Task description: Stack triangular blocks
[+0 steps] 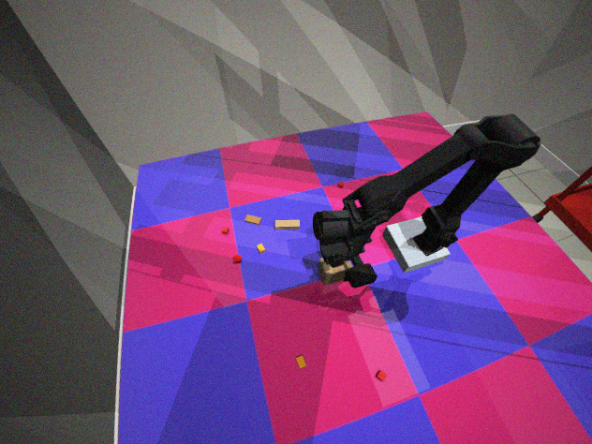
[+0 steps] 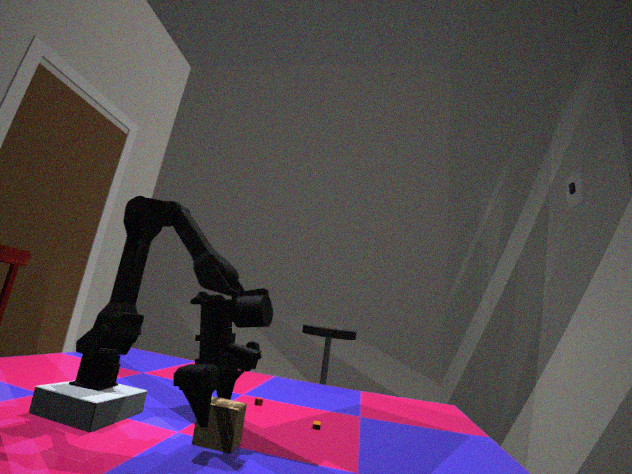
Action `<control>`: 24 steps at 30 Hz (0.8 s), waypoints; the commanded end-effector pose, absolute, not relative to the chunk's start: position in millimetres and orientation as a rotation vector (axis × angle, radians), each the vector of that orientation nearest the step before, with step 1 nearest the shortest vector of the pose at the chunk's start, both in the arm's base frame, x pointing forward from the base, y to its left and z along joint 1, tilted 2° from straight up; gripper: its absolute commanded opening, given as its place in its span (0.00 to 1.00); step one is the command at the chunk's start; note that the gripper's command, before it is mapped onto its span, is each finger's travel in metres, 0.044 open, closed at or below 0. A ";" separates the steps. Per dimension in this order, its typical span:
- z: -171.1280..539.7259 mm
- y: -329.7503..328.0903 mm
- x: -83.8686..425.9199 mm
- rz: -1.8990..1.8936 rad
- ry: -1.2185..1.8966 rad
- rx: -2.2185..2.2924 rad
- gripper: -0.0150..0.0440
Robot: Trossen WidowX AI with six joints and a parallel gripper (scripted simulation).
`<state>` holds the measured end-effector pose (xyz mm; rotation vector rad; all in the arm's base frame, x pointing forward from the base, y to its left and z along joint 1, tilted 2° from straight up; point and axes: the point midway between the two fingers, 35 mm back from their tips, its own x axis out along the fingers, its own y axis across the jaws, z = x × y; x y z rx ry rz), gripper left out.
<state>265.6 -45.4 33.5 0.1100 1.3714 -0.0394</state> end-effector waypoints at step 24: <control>136.2 -50.2 248.3 -0.047 1.360 0.107 1.00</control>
